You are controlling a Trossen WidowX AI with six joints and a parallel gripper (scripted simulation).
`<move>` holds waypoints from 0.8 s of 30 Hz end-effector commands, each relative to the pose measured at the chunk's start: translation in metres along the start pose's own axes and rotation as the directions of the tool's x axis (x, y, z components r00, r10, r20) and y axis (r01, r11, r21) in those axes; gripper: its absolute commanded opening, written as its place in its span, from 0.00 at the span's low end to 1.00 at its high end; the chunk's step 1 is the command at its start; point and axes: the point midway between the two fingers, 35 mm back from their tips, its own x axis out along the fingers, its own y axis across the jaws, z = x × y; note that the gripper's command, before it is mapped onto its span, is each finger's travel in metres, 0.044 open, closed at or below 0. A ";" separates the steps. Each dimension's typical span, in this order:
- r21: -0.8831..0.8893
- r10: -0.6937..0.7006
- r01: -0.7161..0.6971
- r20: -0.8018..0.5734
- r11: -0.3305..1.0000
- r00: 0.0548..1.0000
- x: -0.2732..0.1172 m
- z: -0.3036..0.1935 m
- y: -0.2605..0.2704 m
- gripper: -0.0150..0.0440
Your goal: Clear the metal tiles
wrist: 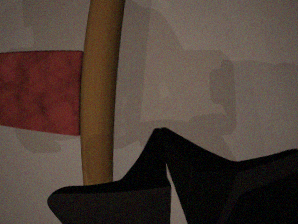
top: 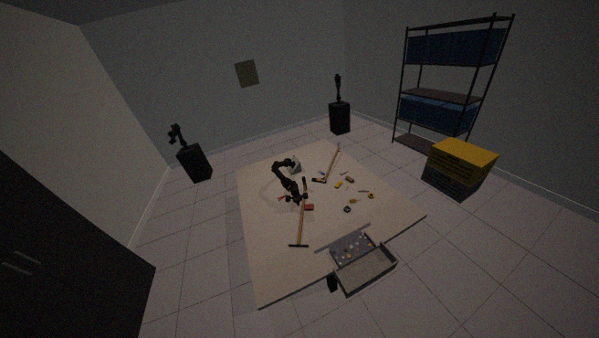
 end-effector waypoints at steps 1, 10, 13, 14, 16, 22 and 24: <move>0.005 -0.001 0.001 -0.004 1.000 1.000 0.002 0.000 0.005 0.25; 0.005 -0.001 0.001 -0.004 1.000 1.000 0.002 0.003 0.013 0.25; 0.005 0.000 0.000 -0.004 1.000 1.000 0.002 0.004 0.016 0.25; 0.005 0.000 0.000 -0.004 1.000 1.000 0.002 0.004 0.017 0.25; 0.005 0.000 0.000 -0.004 1.000 1.000 0.002 0.004 0.019 0.25; 0.005 0.000 0.000 -0.004 1.000 1.000 0.003 0.006 0.025 0.25; 0.005 0.000 0.000 -0.004 1.000 1.000 0.003 0.006 0.027 0.25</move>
